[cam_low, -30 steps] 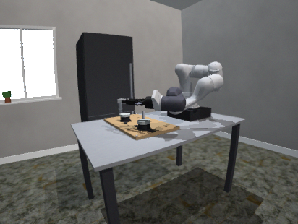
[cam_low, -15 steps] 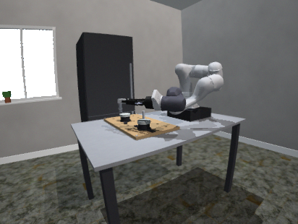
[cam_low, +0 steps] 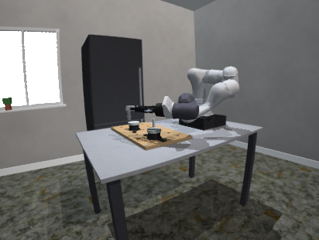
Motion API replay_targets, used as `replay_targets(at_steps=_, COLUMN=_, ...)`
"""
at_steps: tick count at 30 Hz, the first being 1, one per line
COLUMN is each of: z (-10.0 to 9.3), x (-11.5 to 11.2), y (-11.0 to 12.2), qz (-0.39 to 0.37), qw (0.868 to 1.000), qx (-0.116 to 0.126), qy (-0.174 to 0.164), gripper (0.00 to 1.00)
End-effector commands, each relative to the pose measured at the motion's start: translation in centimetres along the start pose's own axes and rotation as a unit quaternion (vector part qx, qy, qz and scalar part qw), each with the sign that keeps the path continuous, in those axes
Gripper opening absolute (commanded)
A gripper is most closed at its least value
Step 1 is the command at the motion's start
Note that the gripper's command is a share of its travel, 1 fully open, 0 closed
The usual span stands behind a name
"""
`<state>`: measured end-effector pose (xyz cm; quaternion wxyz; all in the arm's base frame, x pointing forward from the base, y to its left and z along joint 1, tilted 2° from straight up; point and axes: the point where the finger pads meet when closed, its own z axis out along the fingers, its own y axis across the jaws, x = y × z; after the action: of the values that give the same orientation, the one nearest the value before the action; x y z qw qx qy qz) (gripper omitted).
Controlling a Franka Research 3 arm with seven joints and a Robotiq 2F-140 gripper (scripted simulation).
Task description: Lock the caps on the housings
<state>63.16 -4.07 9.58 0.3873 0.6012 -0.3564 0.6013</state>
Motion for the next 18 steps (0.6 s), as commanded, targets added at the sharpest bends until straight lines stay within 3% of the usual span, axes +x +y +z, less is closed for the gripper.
replay_targets(at_steps=1, z=-0.02, x=0.32, y=0.03, qz=0.004, qw=1.000, qx=-0.002, qy=0.003, gripper=0.10)
replay_targets(at_steps=18, z=-0.12, x=0.33, y=0.16, qz=0.004, qw=1.000, qx=-0.002, qy=0.003, gripper=0.10)
